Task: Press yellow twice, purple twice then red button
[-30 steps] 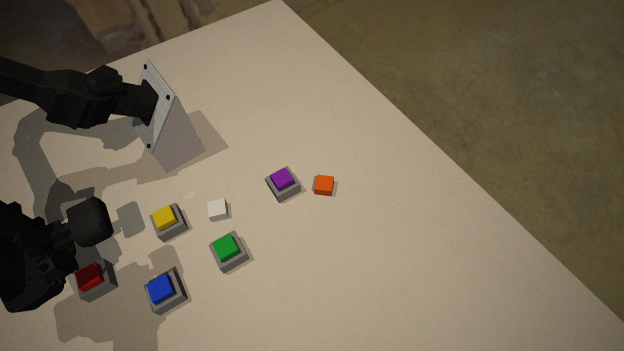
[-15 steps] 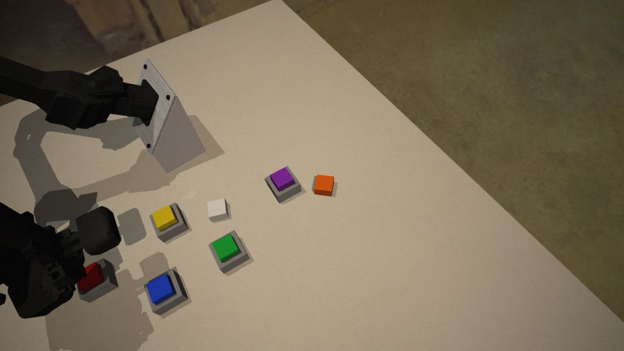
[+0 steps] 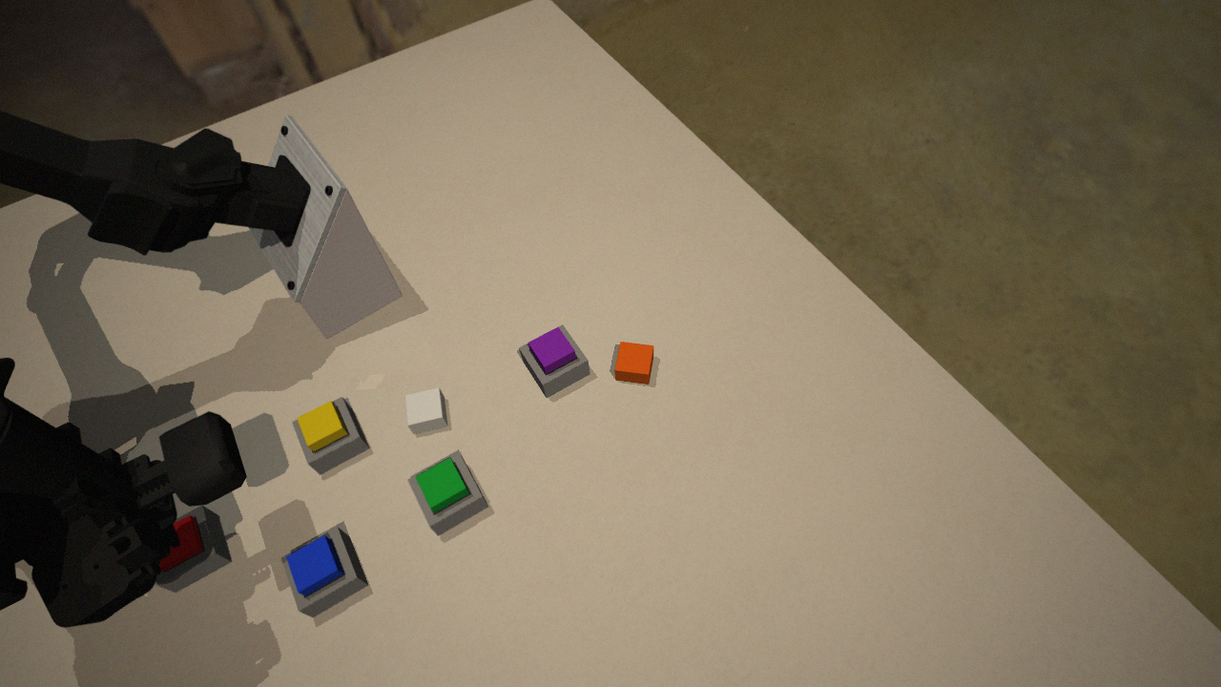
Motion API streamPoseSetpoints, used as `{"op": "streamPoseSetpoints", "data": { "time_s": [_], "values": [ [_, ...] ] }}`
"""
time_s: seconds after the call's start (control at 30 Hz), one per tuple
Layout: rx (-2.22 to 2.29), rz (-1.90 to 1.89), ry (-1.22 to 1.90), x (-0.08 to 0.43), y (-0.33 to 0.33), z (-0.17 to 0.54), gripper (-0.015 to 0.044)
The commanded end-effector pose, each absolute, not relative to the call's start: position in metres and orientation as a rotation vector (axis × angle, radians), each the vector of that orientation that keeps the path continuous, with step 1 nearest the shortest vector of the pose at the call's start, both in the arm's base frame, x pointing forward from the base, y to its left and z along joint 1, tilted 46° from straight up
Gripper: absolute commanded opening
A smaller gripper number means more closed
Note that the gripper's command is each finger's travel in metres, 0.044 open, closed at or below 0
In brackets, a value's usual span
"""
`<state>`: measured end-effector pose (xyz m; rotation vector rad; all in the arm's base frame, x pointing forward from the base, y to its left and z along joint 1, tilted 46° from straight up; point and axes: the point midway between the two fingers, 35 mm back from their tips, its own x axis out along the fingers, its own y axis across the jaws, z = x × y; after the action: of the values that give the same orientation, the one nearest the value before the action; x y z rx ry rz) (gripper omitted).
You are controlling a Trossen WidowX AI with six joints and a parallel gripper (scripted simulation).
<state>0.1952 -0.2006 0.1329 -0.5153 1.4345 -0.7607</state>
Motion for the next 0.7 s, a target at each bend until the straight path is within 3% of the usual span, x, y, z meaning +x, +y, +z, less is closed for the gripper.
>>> {"op": "streamPoseSetpoints", "data": {
  "time_s": [0.0, 0.6, 0.67],
  "values": [
    [-0.517, -0.751, 1.44, 0.195, -0.2, 0.13, 0.002],
    [-0.515, -0.75, 1.441, 0.196, -0.176, 0.153, 0.002],
    [-0.514, -0.741, 1.439, 0.2, -0.174, 0.151, 0.0072]
  ]
}}
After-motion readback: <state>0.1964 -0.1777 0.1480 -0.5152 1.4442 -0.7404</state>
